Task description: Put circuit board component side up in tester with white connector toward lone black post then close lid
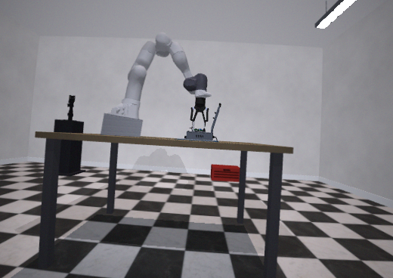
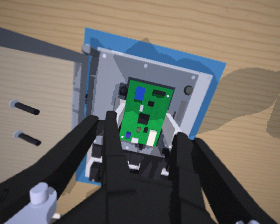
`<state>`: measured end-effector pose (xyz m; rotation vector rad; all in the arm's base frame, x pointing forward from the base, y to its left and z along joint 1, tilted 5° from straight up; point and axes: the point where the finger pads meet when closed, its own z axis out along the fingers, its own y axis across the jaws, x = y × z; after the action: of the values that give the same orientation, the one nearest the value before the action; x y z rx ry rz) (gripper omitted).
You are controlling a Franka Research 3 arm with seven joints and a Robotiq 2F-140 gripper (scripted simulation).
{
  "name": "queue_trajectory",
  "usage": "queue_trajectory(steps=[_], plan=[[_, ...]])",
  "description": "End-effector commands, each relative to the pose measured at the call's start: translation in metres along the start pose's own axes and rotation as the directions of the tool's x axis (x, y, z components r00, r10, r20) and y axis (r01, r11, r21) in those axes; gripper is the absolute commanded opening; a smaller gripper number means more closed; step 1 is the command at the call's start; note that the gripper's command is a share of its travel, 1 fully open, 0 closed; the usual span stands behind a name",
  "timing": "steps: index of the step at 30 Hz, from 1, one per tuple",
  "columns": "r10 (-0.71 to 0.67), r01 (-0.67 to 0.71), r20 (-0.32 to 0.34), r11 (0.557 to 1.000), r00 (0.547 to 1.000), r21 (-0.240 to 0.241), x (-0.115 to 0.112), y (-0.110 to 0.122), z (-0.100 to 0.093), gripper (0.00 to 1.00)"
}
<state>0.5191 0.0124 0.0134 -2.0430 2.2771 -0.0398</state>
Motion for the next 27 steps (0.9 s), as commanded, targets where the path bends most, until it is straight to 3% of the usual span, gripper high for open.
queue_trajectory(steps=[1,17,18,27], plan=[[-0.006,0.006,0.0,1.0,1.0,0.003,-0.0001,-0.0013,0.0005,0.46],[-0.006,0.006,0.0,1.0,1.0,0.003,-0.0001,-0.0013,0.0025,0.46],[-0.006,0.006,0.0,1.0,1.0,0.003,-0.0001,-0.0013,0.0025,0.58],[-0.006,0.006,0.0,1.0,1.0,0.003,-0.0001,-0.0013,0.0025,0.58]])
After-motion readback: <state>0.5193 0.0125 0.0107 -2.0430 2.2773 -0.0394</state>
